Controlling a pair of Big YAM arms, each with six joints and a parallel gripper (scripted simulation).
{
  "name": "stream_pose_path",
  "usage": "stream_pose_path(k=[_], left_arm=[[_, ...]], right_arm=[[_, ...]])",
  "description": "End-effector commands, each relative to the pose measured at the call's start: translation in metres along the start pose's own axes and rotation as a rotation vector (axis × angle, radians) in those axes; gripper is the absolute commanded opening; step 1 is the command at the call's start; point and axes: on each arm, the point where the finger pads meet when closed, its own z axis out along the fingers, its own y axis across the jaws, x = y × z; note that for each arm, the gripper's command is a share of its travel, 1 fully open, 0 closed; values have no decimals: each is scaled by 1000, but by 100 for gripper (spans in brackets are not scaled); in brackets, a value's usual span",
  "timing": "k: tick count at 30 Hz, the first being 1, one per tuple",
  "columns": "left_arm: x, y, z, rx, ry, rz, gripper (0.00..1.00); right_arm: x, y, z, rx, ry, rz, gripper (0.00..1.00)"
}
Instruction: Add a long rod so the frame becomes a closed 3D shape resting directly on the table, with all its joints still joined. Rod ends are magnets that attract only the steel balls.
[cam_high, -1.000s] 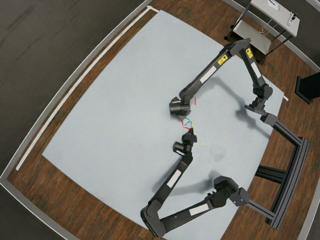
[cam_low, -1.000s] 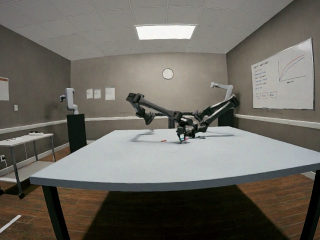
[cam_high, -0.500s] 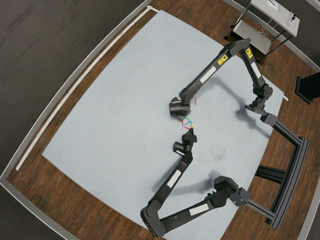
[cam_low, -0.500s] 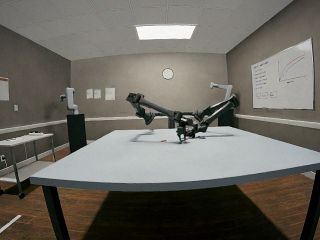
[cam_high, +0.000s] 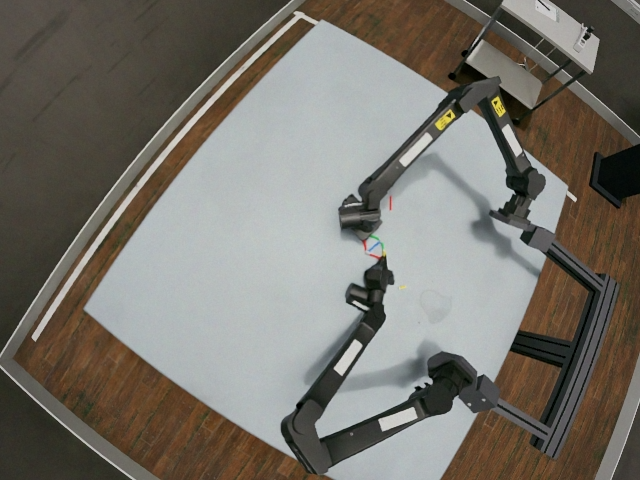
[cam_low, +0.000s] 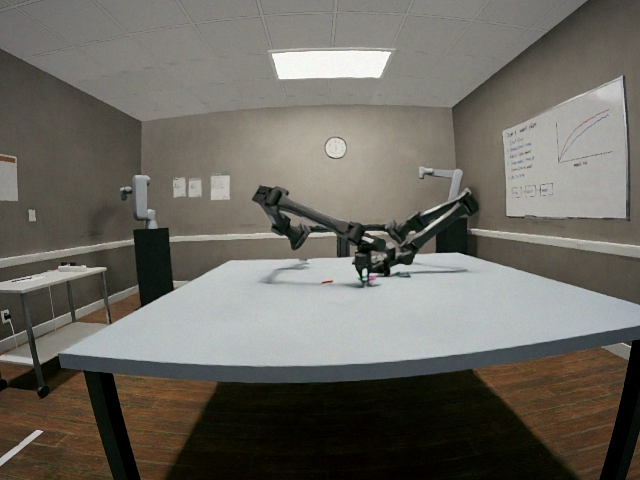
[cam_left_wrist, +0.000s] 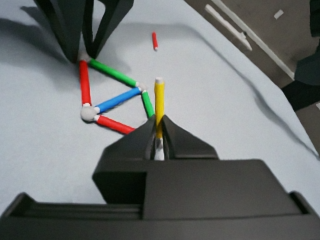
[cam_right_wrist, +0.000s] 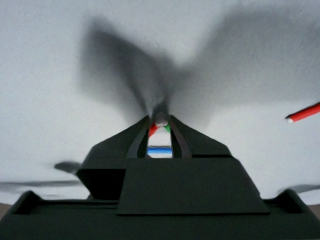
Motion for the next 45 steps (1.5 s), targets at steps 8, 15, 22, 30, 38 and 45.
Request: stream_pose_path(k=[8,15,22,30,38,45], left_arm=[[-2,-5,-2,6,-3,8,0],[-2,-5,-2,6,-3,8,0],[-2,-5,-2,6,-3,8,0],[-2,-5,-2,6,-3,8,0],[-2,-5,-2,6,-3,8,0],[-2,-5,-2,6,-3,8,0]], right_arm=[[0,6,-2,-2,-1,9,15],[-3,4,-5,-8,-6,8,5],[1,6,-12,-10,-11,3,0],[0,10,-38,-38,-31,4,0],[7,8,-49,-32,-27,6,0],[11,2,-35,-4,-2,12,0]])
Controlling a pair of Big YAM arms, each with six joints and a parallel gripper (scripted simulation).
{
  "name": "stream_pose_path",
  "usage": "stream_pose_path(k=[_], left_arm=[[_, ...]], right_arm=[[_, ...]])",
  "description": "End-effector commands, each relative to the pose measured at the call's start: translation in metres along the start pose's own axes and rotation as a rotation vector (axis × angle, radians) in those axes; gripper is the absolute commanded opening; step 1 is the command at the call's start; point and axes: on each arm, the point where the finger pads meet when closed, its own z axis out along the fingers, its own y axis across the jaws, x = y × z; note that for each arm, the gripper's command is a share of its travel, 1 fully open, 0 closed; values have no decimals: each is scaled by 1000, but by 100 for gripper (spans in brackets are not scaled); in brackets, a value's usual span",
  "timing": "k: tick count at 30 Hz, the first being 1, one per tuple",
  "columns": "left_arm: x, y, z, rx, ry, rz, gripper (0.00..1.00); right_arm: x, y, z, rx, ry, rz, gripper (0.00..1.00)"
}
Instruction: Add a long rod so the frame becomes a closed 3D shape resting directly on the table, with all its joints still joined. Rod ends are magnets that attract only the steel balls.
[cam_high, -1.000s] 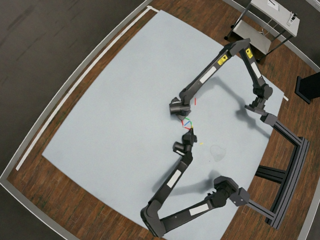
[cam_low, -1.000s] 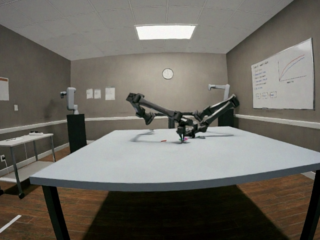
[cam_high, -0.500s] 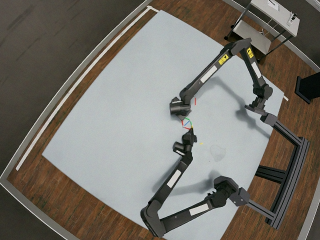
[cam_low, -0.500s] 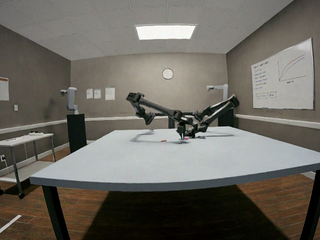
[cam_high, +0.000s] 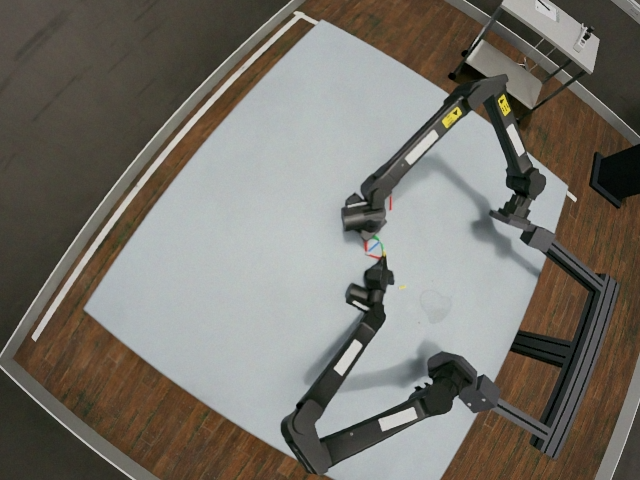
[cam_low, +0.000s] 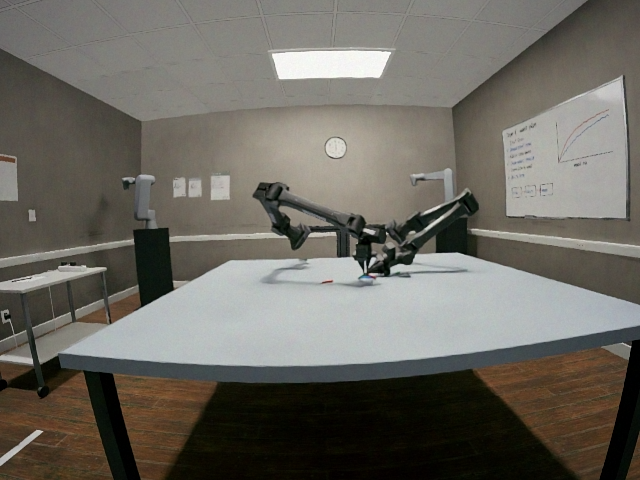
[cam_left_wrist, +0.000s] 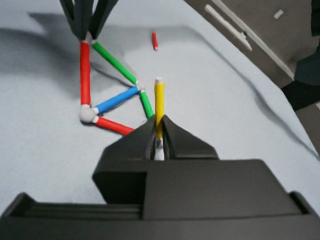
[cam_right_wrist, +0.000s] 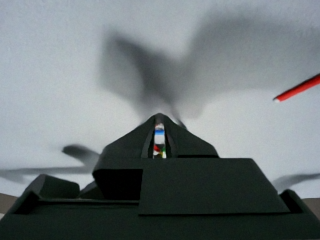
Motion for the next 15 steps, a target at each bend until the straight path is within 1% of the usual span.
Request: stream_pose_path(k=[1,11,13,14,15], left_arm=[[-2,-5,-2,5,-3,8,0],[-2,-5,-2,5,-3,8,0],[-2,-5,-2,5,-3,8,0],[-2,-5,-2,5,-3,8,0],[-2,-5,-2,5,-3,8,0]], right_arm=[[-1,0,-5,0,0,18,0],[-1,0,-5,0,0,18,0],[2,2,-8,-3,-3,13,0],[11,7,-13,-7,-11,-7,0],[12,7,-13,-7,-10,-11,0]])
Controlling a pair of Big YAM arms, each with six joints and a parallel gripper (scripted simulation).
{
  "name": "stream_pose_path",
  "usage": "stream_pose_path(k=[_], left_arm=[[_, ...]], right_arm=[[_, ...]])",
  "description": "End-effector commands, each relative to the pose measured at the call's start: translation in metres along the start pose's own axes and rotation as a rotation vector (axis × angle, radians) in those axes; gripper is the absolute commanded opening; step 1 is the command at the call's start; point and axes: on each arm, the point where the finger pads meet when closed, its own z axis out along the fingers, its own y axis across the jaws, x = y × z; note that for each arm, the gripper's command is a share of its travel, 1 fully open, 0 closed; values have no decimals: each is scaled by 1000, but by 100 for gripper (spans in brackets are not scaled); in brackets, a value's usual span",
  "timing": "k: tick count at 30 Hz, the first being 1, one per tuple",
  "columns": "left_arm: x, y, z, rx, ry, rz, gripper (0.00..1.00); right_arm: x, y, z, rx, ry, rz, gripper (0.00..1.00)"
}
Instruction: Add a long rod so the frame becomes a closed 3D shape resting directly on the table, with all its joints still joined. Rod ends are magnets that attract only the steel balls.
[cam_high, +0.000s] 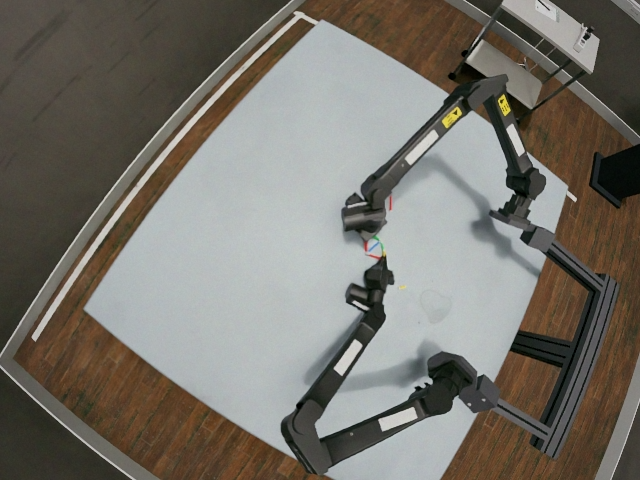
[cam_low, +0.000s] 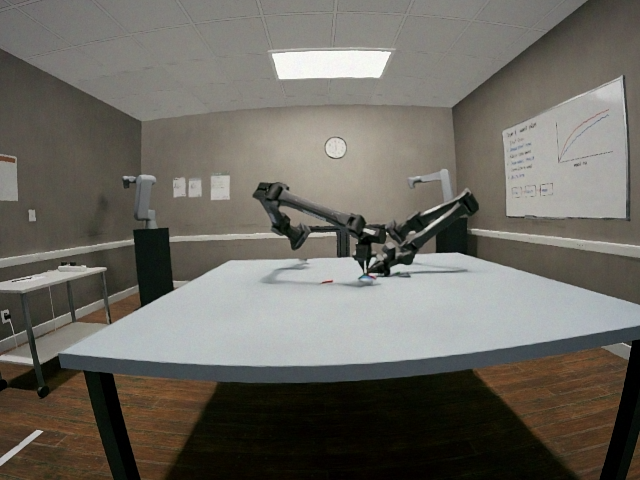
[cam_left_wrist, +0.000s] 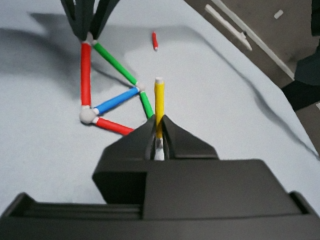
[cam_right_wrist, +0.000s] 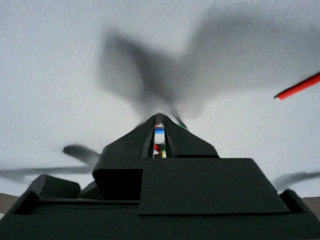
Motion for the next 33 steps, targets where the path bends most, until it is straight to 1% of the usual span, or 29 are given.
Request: stream_pose_path(k=[1,5,11,13,14,15,16,31,32,33], left_arm=[[-2,-5,-2,5,-3,8,0],[-2,-5,-2,5,-3,8,0],[-2,-5,-2,5,-3,8,0],[-2,-5,-2,5,-3,8,0],[-2,-5,-2,5,-3,8,0],[-2,-5,-2,5,-3,8,0],[-2,-5,-2,5,-3,8,0],[-2,-5,-2,5,-3,8,0],[-2,-5,-2,5,-3,8,0],[-2,-5,-2,5,-3,8,0]], right_arm=[[16,6,-12,-3,-11,-27,0],[26,5,-15,0,-8,-44,0],[27,3,-32,-14,-16,-21,0],[27,3,-32,-14,-16,-21,0],[22,2,-26,-6,-6,0,0],[18,0,-27,-8,-5,15,0],[20,2,-32,-13,-10,12,0],[23,2,-30,-8,-9,7,0],[28,4,-29,-6,-9,-6,0],[28,4,-29,-6,-9,-6,0]])
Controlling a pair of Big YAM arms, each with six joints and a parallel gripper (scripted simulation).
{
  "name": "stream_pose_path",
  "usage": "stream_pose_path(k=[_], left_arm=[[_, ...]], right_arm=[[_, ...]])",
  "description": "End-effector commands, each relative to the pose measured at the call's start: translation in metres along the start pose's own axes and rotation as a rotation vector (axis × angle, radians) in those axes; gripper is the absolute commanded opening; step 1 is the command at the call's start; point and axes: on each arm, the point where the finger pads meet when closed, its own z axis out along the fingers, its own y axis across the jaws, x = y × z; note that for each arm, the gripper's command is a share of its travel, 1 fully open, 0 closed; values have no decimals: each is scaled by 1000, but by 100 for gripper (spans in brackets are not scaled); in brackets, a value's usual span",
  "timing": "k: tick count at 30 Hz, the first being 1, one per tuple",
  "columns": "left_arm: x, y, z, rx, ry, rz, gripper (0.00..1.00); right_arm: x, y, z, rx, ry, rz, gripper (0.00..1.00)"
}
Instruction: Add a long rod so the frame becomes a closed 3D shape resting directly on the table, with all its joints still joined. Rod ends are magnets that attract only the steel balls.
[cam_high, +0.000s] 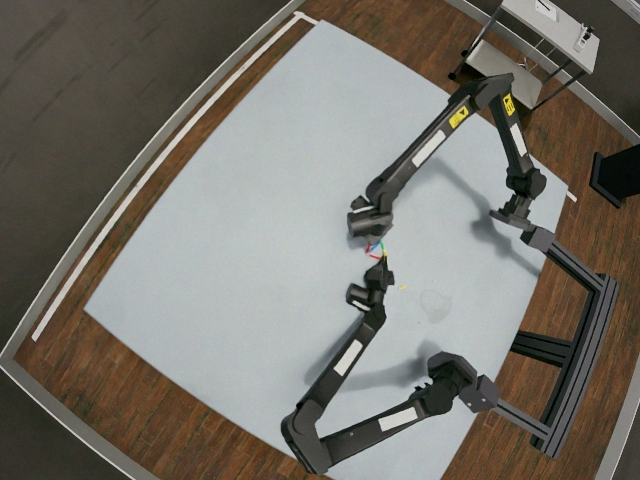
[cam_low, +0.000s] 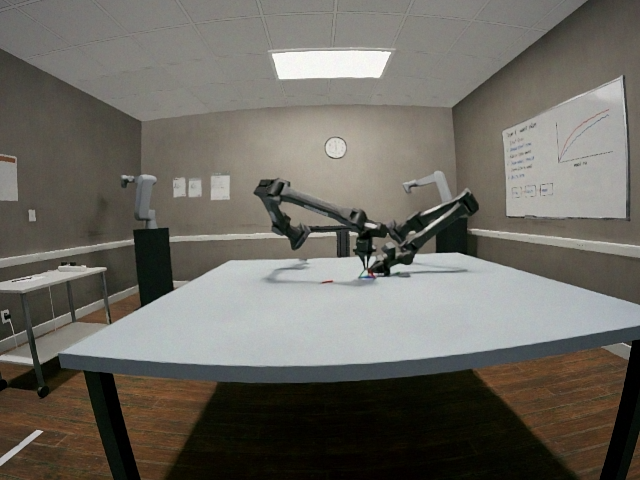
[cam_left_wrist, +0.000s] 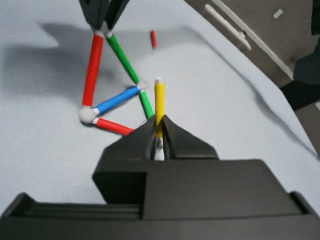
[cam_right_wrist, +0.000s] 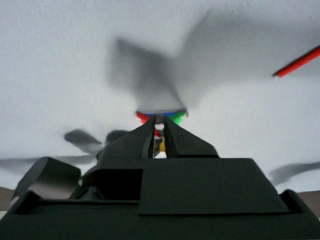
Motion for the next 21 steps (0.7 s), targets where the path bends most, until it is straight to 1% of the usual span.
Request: stream_pose_path(k=[1,2,11,14,15,16,17,18,20,21], left_arm=[[-3,-3,-1,3,-6,9,0],[-3,-3,-1,3,-6,9,0],[-3,-3,-1,3,-6,9,0],[-3,-3,-1,3,-6,9,0],[-3,-3,-1,3,-6,9,0],[-3,-3,-1,3,-6,9,0],[-3,-3,-1,3,-6,9,0],[-3,-3,-1,3,-6,9,0],[-3,-3,-1,3,-6,9,0],[-3,-3,-1,3,-6,9,0]], right_arm=[[16,4,-8,3,-7,-27,0],[22,2,-4,12,-3,-38,0],[42,0,-5,18,3,-51,0],[43,2,-5,11,-1,-42,0],[33,6,-17,-13,-11,-13,0],[34,6,-19,-16,-14,-7,0],[34,6,-19,-15,-16,-7,0],[43,5,-13,-3,-11,-19,0],[41,4,-10,0,-5,-14,0],[40,3,-18,-10,-15,-8,0]])
